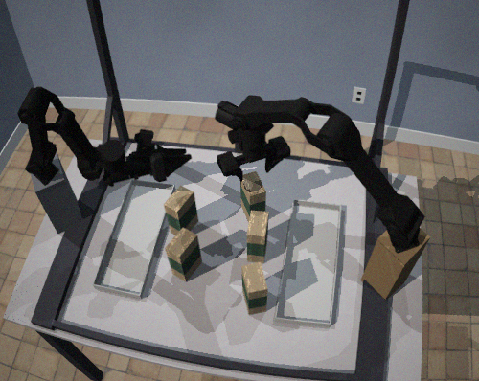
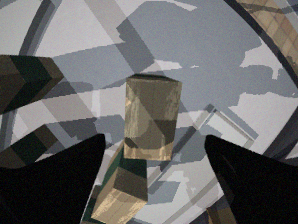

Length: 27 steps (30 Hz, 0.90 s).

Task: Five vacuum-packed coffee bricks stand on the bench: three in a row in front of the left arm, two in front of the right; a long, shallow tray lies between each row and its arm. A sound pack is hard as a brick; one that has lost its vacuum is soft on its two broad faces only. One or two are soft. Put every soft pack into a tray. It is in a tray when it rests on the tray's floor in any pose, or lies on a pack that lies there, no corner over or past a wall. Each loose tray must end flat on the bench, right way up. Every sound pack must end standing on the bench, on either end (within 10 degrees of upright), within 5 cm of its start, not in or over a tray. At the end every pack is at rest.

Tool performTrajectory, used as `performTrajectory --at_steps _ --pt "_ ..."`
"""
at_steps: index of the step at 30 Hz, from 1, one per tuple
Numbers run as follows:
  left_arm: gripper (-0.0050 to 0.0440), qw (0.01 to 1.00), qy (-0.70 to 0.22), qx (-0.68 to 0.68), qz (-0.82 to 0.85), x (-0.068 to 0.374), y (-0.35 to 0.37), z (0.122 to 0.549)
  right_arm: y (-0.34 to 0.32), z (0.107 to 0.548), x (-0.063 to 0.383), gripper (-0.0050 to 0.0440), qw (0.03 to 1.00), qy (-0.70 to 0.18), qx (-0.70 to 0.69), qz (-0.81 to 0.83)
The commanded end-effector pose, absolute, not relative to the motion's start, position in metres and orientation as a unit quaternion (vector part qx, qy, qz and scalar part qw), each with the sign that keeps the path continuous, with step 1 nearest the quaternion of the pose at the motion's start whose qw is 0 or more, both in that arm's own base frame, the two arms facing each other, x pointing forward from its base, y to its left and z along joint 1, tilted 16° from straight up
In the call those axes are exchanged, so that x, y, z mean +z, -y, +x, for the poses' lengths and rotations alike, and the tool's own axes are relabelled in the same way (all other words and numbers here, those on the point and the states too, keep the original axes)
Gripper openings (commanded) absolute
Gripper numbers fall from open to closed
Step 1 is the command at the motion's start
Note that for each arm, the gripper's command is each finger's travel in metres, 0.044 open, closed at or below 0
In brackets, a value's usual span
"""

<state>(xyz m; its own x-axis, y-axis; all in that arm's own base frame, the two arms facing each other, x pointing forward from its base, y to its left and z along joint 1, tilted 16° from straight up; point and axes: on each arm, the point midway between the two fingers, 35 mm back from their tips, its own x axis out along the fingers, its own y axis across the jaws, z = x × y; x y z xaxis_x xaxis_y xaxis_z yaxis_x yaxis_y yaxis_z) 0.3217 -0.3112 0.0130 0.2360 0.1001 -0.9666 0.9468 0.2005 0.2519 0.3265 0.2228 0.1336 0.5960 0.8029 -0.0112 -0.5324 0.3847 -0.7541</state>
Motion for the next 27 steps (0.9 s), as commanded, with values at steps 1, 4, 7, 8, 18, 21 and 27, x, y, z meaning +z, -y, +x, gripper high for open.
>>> performTrajectory --at_steps 1,4,7,8,18,21,27 --pt "0.0358 0.581 -0.490 -0.363 0.539 0.019 0.314 0.328 -0.223 0.327 0.140 0.0353 0.812 0.190 0.407 -0.373" --pt "0.0358 0.581 -0.490 -0.363 0.539 0.019 0.314 0.328 -0.223 0.327 0.140 0.0353 0.812 0.190 0.407 -0.373" --pt "0.0358 0.581 -0.490 -0.363 0.539 0.019 0.314 0.328 -0.223 0.327 0.140 0.0353 0.812 0.190 0.407 -0.373" --pt "0.0358 0.581 -0.490 -0.363 0.539 0.019 0.314 0.328 -0.223 0.327 0.140 0.0353 0.812 0.190 0.407 -0.373" --pt "0.0358 0.581 -0.490 -0.363 0.539 0.019 0.314 0.328 -0.223 0.327 0.140 0.0353 0.812 0.190 0.407 -0.373" --pt "0.0358 0.581 -0.490 -0.363 0.539 0.019 0.314 0.328 -0.223 0.327 0.140 0.0353 0.812 0.190 0.407 -0.373" --pt "0.0358 0.581 -0.490 -0.363 0.539 0.019 0.314 0.328 -0.223 0.358 0.131 0.0353 0.842 0.135 0.410 -0.324"
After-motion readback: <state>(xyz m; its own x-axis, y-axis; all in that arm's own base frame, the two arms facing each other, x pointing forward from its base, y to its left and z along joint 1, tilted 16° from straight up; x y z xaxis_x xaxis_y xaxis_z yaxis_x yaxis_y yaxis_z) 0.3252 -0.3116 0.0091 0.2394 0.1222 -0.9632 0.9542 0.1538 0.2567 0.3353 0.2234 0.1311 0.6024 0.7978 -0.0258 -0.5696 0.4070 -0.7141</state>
